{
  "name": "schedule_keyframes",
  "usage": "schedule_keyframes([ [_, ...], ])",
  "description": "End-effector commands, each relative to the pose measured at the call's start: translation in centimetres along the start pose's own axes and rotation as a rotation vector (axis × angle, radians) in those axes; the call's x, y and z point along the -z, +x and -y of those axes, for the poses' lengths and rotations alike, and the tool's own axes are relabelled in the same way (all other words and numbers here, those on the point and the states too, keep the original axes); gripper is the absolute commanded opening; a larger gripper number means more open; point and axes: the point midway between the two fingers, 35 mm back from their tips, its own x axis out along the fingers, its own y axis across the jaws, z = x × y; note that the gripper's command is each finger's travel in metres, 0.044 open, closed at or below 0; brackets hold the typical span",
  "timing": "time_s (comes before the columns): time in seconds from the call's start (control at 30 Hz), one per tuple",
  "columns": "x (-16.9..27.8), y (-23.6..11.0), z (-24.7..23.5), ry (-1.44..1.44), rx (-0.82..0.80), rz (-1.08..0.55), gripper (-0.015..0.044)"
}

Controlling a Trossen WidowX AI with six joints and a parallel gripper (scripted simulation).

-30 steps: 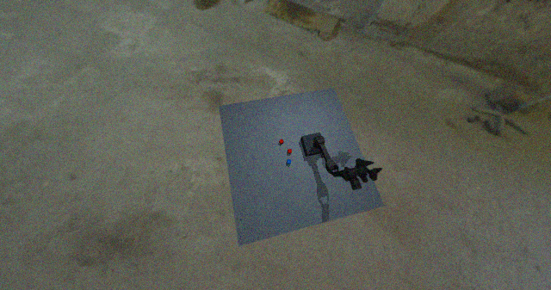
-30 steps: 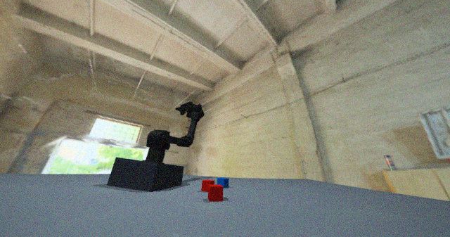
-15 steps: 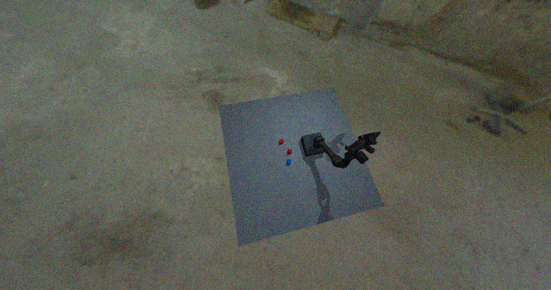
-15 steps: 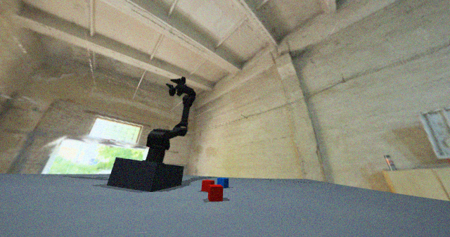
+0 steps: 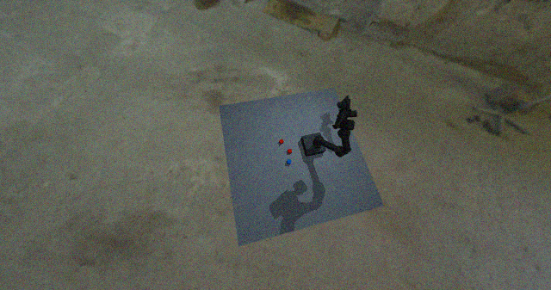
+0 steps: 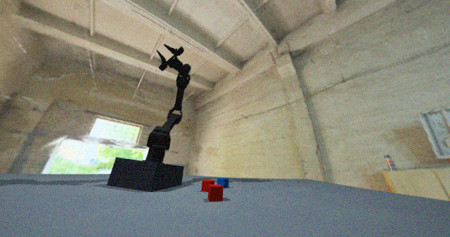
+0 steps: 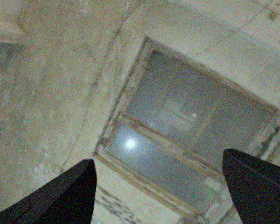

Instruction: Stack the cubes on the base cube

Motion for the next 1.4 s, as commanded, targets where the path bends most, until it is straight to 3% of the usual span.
schedule_keyframes([
  [0.0,6.2,1.6,-1.1,-0.095,-0.036,-0.163,0.0265],
  [0.17,14.9,2.1,-1.8,-0.221,-0.083,-0.393,0.0265],
  [0.37,25.2,0.3,-1.6,-0.367,-0.133,-0.676,0.0265],
  [0.77,41.8,-9.5,2.8,-0.655,-0.19,-1.249,0.0265],
  [1.07,48.9,-19.8,9.0,-0.883,-0.166,-1.667,0.0265],
  [1.37,50.6,-30.1,16.5,-1.134,-0.055,-2.048,0.0265],
])
